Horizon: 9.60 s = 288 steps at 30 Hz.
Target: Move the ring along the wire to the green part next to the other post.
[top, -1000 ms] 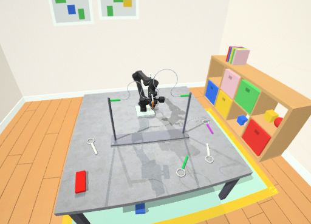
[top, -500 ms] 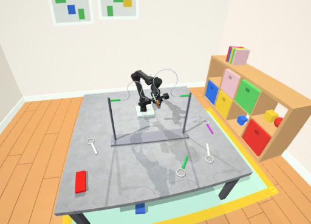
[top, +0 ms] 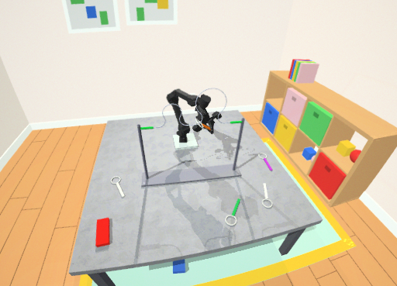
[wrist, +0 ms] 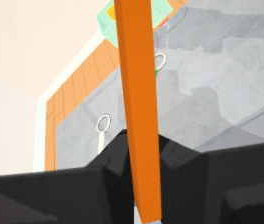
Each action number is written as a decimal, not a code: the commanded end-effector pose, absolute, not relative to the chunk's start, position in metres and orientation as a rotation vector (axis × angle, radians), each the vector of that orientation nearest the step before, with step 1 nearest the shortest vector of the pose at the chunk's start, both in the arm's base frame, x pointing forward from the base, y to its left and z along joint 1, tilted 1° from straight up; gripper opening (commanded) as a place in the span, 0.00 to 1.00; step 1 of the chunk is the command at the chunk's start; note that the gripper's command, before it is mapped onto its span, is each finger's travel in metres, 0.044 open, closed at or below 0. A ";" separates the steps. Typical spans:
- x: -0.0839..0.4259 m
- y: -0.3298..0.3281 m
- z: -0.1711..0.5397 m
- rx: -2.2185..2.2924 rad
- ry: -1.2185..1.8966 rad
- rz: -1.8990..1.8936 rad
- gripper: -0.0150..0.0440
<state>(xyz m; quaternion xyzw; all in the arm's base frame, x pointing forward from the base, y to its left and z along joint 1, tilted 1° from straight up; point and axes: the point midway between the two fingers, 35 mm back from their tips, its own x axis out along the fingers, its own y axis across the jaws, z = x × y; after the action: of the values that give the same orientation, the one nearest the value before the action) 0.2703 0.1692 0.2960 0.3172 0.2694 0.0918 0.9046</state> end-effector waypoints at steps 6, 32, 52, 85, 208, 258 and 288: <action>0.267 0.192 0.325 0.872 0.562 0.255 0.00; 0.262 0.219 0.410 1.442 0.567 0.409 0.00; 0.262 0.208 0.471 1.828 0.552 0.513 0.00; 0.274 0.184 0.521 2.056 0.490 0.476 0.00; 0.277 0.174 0.465 0.574 0.460 0.140 0.00; 0.280 0.149 0.457 -0.035 0.395 0.001 0.00; 0.282 0.134 0.459 -0.399 0.342 -0.082 0.00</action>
<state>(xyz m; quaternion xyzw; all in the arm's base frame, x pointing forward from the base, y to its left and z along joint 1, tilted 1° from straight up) 0.2818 0.1357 0.4587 -0.1796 0.1722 -0.0353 0.9679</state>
